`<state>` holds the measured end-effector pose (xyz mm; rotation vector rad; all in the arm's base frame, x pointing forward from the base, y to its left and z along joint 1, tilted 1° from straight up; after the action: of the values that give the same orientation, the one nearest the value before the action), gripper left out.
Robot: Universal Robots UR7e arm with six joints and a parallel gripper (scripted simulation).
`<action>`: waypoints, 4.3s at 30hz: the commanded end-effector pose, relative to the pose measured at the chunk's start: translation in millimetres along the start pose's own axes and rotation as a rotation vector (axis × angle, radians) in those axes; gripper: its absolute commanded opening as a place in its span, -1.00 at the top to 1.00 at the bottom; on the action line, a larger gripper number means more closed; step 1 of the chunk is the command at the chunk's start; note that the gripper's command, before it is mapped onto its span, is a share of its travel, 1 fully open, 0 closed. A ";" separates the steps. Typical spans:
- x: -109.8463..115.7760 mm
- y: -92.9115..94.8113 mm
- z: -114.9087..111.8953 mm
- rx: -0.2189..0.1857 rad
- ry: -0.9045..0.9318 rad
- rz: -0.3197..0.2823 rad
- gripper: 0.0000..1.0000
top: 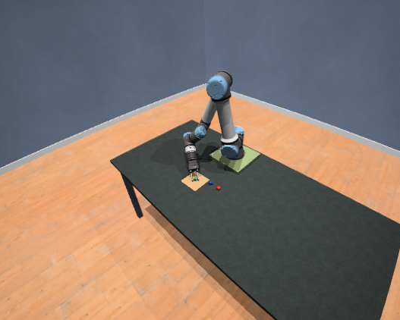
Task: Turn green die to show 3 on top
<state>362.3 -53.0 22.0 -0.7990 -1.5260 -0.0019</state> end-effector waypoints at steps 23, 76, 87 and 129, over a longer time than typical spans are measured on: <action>0.1 -16.1 -0.2 0.000 -0.001 0.000 -0.40; 54.9 -77.4 -8.7 0.006 0.000 0.026 -0.40; 68.7 -73.1 -10.6 0.027 0.000 0.158 -0.40; 152.6 -24.5 -24.5 0.155 -0.005 1.033 -0.40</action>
<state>384.1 -15.0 168.6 -1.3414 -1.0043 0.8162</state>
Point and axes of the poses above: the point where the finger pads meet when closed, its own y axis out along the fingers, its own z axis across the jaws, x = y × z, the point moved 5 cm from there along -y, back along the fingers, and after that the axes turned 9 degrees about -y, right-handed, at the moved point
